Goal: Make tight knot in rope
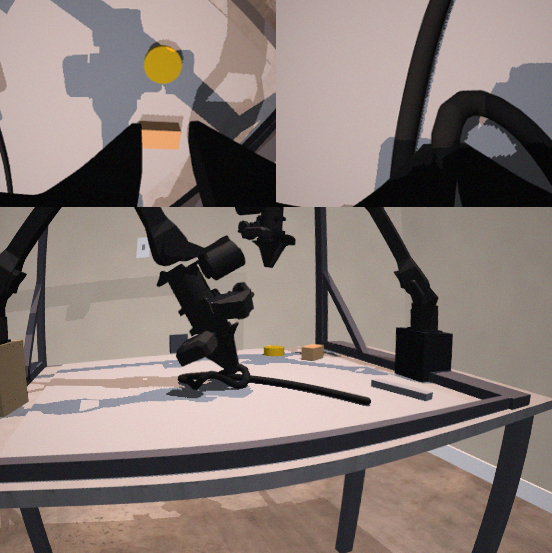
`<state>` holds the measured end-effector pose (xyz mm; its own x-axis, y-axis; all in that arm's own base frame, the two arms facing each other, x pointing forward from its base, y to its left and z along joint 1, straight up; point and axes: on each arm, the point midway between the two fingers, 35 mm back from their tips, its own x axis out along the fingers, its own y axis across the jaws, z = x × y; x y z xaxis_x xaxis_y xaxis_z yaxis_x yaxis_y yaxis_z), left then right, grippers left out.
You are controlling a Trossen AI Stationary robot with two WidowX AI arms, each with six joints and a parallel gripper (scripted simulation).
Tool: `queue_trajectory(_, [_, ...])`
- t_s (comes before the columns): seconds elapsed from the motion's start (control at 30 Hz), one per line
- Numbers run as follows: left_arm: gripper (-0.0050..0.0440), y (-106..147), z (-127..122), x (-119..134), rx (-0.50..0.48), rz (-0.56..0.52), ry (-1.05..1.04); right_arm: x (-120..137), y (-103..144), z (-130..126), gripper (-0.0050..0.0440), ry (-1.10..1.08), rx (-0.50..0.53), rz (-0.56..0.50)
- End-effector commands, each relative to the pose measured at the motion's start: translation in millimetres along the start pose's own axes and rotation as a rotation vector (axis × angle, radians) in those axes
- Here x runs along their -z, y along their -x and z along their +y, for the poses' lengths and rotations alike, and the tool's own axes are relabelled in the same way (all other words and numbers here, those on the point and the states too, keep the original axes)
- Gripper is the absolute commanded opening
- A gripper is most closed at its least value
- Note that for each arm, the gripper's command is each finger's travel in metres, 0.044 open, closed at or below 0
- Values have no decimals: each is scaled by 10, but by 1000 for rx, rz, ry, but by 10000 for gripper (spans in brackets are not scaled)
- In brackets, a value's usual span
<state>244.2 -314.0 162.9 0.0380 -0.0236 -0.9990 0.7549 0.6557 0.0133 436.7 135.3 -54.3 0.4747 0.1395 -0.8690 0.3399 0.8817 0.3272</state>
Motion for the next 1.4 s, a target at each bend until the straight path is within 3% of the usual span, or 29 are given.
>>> queue_trajectory(0.0, [100,99,7,-7,-3,-27,-4,-117,38,167,45,-4,-21,-29])
queue_trajectory(0.6, [100,99,7,-7,-3,-27,-4,-159,-66,437,45,-4,-23,-29])
queue_trajectory(1.0, [100,99,7,-7,-3,-27,-4,-161,-78,456,45,-4,-23,-29])
queue_trajectory(1.37, [100,99,7,-7,-3,-27,-4,-166,-231,629,45,-5,-25,-30])
